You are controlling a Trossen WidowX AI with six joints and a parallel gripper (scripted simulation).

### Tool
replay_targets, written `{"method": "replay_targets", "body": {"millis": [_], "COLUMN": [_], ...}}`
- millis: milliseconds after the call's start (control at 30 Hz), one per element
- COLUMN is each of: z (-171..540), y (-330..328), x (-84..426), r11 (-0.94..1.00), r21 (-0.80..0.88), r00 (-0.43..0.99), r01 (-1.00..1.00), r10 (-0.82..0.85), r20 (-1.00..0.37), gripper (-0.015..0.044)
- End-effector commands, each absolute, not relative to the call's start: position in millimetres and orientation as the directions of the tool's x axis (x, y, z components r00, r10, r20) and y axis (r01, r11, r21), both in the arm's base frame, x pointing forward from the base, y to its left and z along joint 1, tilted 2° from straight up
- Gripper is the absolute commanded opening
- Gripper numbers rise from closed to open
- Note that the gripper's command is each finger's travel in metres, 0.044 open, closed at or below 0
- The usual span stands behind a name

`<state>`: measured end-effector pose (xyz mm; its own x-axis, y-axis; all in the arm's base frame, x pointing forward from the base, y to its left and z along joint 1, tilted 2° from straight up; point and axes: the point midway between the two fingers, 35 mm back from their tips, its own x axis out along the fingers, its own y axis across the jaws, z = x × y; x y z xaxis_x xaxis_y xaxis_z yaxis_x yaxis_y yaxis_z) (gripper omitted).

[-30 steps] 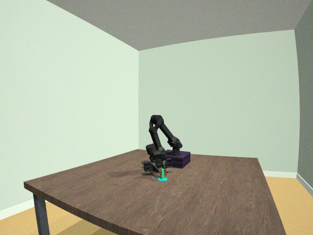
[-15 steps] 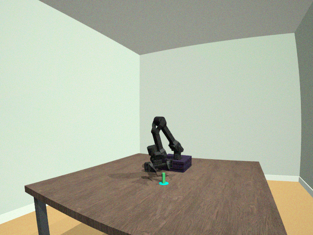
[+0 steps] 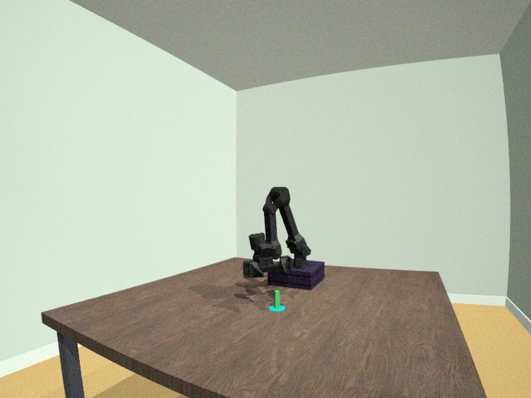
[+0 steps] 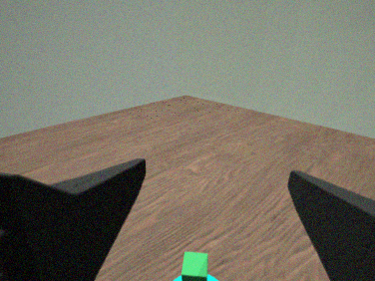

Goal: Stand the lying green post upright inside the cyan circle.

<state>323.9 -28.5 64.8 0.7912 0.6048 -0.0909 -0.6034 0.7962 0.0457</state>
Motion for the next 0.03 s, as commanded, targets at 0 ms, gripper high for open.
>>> {"method": "replay_targets", "body": {"millis": [0], "z": [63.1], "y": [-35.6], "x": [350.6], "r11": [0.821], "r21": [0.057], "r00": [0.810], "r01": [-0.568], "r10": [0.570], "r20": [-0.140], "gripper": [0.0400]}}
